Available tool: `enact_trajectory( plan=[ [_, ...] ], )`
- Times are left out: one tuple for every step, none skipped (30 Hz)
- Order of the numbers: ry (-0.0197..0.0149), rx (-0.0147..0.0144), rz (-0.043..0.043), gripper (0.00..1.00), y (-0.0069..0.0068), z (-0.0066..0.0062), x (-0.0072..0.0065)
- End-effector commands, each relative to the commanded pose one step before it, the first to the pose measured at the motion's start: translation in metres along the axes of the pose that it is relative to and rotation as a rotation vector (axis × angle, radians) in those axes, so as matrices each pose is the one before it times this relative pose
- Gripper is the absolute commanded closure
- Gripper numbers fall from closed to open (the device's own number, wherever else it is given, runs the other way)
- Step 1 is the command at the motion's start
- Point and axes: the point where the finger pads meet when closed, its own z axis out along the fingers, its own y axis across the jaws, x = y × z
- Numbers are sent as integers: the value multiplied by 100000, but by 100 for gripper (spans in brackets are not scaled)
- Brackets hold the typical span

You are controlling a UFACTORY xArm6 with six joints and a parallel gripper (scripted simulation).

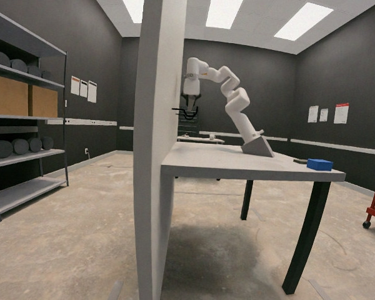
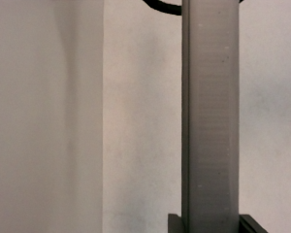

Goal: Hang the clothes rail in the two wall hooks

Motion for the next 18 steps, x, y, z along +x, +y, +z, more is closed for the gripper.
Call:
enact_trajectory(
  plan=[
    [-298, 271, 127, 100, -103, 264, -10],
    [1, 1, 0, 100, 0, 166, 0],
    [1, 1, 0, 100, 0, 166, 0],
    [1, 1, 0, 100, 0, 166, 0],
    [1, 1, 0, 100, 0, 166, 0],
    [0, 1, 0, 100, 0, 166, 0],
    [0, 1, 0, 100, 0, 166, 0],
    [1, 1, 0, 100, 0, 166, 0],
    [1, 1, 0, 100, 0, 166, 0],
    [1, 1, 0, 100, 0, 166, 0],
    [1, 1, 0, 100, 0, 166, 0],
    [1, 1, 0, 100, 0, 166, 0],
    [1, 1, 0, 100, 0, 166, 0],
    [1, 1, 0, 100, 0, 166, 0],
    [1, 1, 0, 100, 0, 166, 0],
    [0, 0, 0, 100, 0, 0, 0],
    [0, 0, 0, 100, 0, 0, 0],
    [0, 1, 0, 100, -1, 168, 1]
  ],
)
